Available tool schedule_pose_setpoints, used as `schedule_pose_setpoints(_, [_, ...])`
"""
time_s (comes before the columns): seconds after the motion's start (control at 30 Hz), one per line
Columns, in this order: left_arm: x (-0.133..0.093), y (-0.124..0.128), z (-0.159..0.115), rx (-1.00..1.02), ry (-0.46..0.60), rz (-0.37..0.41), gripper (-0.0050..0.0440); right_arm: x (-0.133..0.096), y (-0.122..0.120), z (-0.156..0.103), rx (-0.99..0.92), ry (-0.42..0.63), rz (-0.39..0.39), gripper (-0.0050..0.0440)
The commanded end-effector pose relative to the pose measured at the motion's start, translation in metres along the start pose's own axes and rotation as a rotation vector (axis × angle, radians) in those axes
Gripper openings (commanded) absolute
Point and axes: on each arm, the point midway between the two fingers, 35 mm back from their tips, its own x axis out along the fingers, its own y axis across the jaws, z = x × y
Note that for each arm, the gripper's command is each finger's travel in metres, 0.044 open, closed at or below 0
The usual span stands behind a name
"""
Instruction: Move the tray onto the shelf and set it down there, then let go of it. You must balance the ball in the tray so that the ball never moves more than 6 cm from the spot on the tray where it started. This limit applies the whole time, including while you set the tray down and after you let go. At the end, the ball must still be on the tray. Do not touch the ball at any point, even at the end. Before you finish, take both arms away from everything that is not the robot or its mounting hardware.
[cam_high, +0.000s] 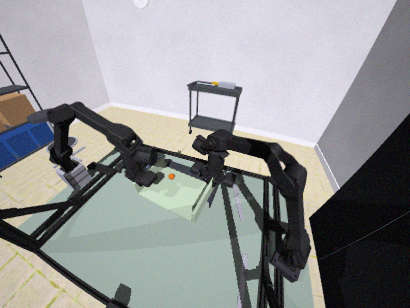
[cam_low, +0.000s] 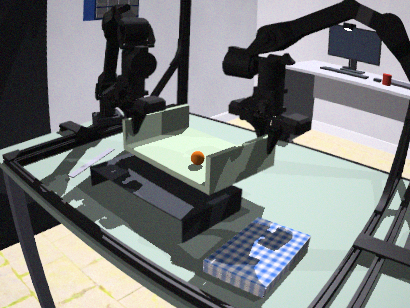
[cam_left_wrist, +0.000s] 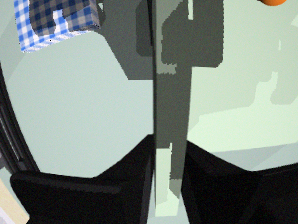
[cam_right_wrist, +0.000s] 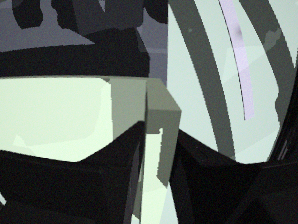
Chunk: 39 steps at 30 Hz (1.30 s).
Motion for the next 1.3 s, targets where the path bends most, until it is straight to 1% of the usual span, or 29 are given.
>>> schedule_pose_setpoints(0.0, [-0.001, 0.000, 0.004, -0.003, -0.016, 0.000, 0.0020, -0.004, 0.000, 0.005, -0.002, -0.018, 0.001, 0.0020])
schedule_pose_setpoints(0.1, [0.000, 0.000, 0.005, -0.003, -0.039, -0.001, 0.0020, -0.006, 0.000, 0.005, -0.002, -0.040, 0.001, 0.0020])
schedule_pose_setpoints(0.2, [-0.001, 0.000, 0.007, -0.003, -0.018, 0.001, 0.0020, -0.004, 0.000, 0.007, -0.002, -0.019, 0.003, 0.0020])
schedule_pose_setpoints(0.37, [-0.001, 0.000, 0.007, -0.003, -0.018, 0.001, 0.0020, -0.004, 0.000, 0.007, -0.002, -0.019, 0.003, 0.0020])
schedule_pose_setpoints(0.47, [-0.003, 0.000, 0.009, -0.003, 0.012, 0.001, 0.0020, -0.002, 0.000, 0.009, -0.002, 0.010, 0.002, 0.0020])
schedule_pose_setpoints(0.67, [0.001, 0.000, 0.011, -0.003, -0.042, 0.000, 0.0020, -0.006, 0.000, 0.011, -0.002, -0.043, 0.001, 0.0020])
schedule_pose_setpoints(0.77, [-0.001, 0.000, 0.013, -0.003, -0.018, 0.001, 0.0020, -0.004, 0.000, 0.013, -0.002, -0.019, 0.003, 0.0020])
schedule_pose_setpoints(0.93, [-0.001, 0.000, 0.013, -0.003, -0.018, 0.001, 0.0020, -0.004, 0.000, 0.013, -0.002, -0.019, 0.003, 0.0020])
schedule_pose_setpoints(1.03, [-0.004, 0.000, 0.015, -0.003, 0.012, 0.001, 0.0020, -0.002, 0.000, 0.015, -0.002, 0.010, 0.002, 0.0020])
schedule_pose_setpoints(1.23, [0.001, 0.000, 0.017, -0.003, -0.043, 0.000, 0.0020, -0.006, 0.000, 0.017, -0.002, -0.044, 0.001, 0.0020])
schedule_pose_setpoints(1.27, [0.000, 0.000, 0.017, -0.003, -0.035, 0.000, 0.0020, -0.005, 0.000, 0.017, -0.002, -0.036, 0.001, 0.0020])
